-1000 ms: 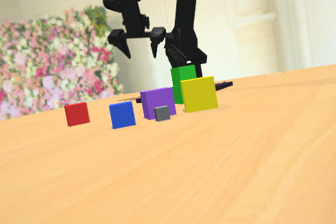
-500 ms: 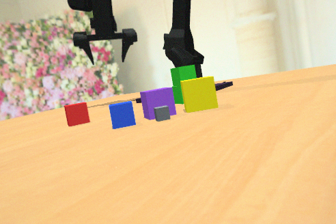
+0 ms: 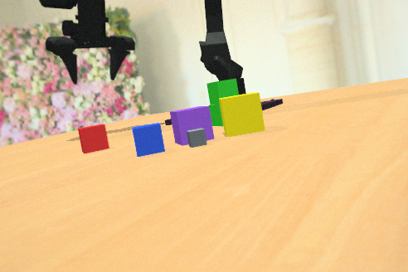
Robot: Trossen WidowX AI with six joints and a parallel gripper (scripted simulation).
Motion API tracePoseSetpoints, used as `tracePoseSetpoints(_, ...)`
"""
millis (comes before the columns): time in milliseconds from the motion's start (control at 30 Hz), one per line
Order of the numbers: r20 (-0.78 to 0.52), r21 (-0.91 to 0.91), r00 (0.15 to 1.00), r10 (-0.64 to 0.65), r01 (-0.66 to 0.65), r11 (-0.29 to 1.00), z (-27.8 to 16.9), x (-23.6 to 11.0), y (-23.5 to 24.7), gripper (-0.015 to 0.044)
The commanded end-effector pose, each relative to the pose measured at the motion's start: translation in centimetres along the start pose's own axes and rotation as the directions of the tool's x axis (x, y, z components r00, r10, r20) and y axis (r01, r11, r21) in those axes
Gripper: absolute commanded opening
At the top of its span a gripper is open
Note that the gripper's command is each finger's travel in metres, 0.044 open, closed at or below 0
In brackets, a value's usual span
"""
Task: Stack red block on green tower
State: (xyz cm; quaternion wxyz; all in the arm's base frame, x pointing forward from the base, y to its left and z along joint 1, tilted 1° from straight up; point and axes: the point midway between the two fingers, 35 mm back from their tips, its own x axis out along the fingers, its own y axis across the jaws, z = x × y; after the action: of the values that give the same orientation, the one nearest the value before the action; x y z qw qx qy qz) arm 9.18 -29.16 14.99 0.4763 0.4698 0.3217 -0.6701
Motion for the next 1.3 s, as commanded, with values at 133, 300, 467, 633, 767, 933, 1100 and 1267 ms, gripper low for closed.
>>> tracePoseSetpoints(133, -0.088, -0.297, 0.994, 0.069, -0.092, 0.950, -4.4, -1.4, 6.2, 0.0440)
tracePoseSetpoints(300, -0.138, -0.438, 0.987, 0.086, -0.139, 0.888, -7.6, -2.3, 9.3, 0.0440)
tracePoseSetpoints(467, -0.188, -0.565, 0.978, 0.092, -0.184, 0.804, -11.1, -3.4, 11.9, 0.0440)
tracePoseSetpoints(633, -0.238, -0.674, 0.968, 0.084, -0.227, 0.703, -15.1, -4.5, 13.9, 0.0440)
tracePoseSetpoints(767, -0.275, -0.749, 0.959, 0.070, -0.259, 0.610, -18.5, -5.4, 15.1, 0.0440)
tracePoseSetpoints(933, -0.315, -0.827, 0.948, 0.051, -0.300, 0.475, -22.9, -6.7, 16.1, 0.0440)
tracePoseSetpoints(1100, -0.344, -0.879, 0.939, 0.012, -0.326, 0.348, -27.0, -7.8, 16.3, 0.0440)
tracePoseSetpoints(1267, -0.347, -0.885, 0.938, 0.006, -0.329, 0.330, -27.5, -7.9, 16.2, 0.0440)
